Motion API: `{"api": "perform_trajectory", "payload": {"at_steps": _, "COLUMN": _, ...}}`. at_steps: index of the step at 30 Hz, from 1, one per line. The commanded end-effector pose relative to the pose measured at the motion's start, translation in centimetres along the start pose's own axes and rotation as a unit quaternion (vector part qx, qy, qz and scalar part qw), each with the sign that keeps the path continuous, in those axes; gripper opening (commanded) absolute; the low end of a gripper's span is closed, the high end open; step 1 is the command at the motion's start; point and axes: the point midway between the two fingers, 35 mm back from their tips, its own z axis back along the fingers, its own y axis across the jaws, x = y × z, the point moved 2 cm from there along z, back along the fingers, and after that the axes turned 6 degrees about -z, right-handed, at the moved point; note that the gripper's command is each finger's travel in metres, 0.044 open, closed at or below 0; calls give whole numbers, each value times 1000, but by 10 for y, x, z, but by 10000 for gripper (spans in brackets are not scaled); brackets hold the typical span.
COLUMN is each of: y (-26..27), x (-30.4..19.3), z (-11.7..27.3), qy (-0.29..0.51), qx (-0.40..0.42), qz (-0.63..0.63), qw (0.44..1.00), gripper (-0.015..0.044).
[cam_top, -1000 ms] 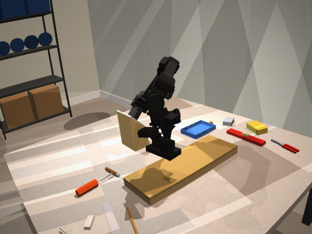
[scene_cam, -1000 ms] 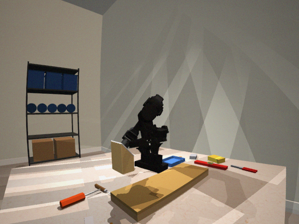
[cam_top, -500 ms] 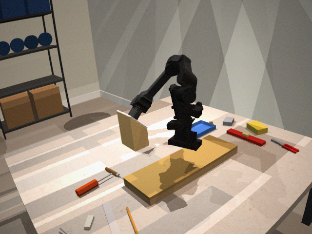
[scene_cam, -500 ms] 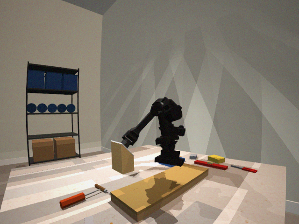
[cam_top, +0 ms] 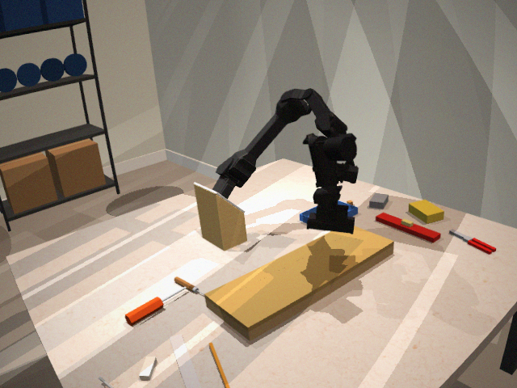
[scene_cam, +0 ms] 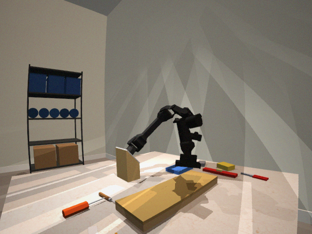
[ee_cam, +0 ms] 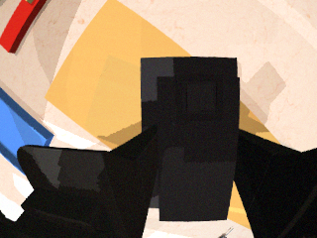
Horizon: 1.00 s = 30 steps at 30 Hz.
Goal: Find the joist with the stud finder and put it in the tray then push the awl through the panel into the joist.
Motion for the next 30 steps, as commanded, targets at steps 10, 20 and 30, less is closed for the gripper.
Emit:
{"api": "perform_trajectory", "payload": {"at_steps": 10, "y": 93, "x": 13, "z": -2, "qy": -11, "qx": 27, "qz": 118, "qw": 993, "gripper": 0}}
{"api": "perform_trajectory", "payload": {"at_steps": 20, "y": 158, "x": 6, "z": -1, "qy": -19, "qx": 54, "qz": 198, "qw": 978, "gripper": 0}}
{"api": "perform_trajectory", "payload": {"at_steps": 30, "y": 217, "x": -12, "z": 4, "qy": -31, "qx": 86, "qz": 275, "qw": 957, "gripper": 0}}
